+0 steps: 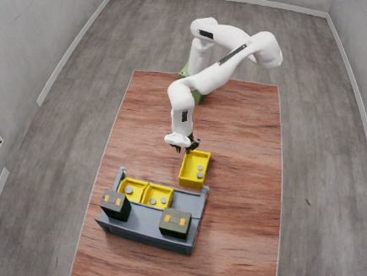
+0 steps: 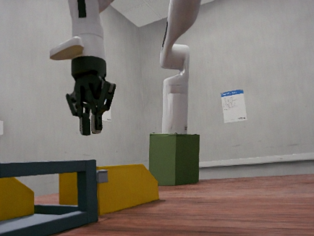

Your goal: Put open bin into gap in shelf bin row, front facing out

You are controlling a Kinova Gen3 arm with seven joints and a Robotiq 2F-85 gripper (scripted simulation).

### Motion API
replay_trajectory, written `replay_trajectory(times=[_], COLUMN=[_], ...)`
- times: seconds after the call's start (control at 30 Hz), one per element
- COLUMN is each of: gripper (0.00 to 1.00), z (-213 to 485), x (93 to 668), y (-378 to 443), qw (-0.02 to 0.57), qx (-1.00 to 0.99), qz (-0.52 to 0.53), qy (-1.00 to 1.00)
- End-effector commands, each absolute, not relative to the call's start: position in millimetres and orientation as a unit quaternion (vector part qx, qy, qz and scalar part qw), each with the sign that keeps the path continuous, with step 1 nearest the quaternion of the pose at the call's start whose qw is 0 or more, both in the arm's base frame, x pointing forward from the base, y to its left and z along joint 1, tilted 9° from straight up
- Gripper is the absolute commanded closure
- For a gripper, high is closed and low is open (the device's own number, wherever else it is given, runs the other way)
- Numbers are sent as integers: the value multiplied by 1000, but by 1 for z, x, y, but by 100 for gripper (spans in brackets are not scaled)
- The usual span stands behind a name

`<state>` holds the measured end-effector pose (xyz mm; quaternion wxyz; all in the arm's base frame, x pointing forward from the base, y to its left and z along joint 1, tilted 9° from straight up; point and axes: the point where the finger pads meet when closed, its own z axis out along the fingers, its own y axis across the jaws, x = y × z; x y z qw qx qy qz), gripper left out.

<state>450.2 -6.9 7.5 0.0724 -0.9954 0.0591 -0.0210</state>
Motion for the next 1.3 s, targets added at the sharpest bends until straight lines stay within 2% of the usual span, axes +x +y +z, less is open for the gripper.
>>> replay_trajectory(times=[0.0,0.5,0.67,1.07,1.27], gripper=[61,61,61,61,61], z=[8,8,5,5,0], x=[451,451,487,487,536], y=[-7,-7,10,10,34], qw=[73,73,69,69,65], qx=[-995,-995,-995,-995,-977], qz=[-22,-22,-31,-31,-40], qy=[59,59,-70,-70,-199])
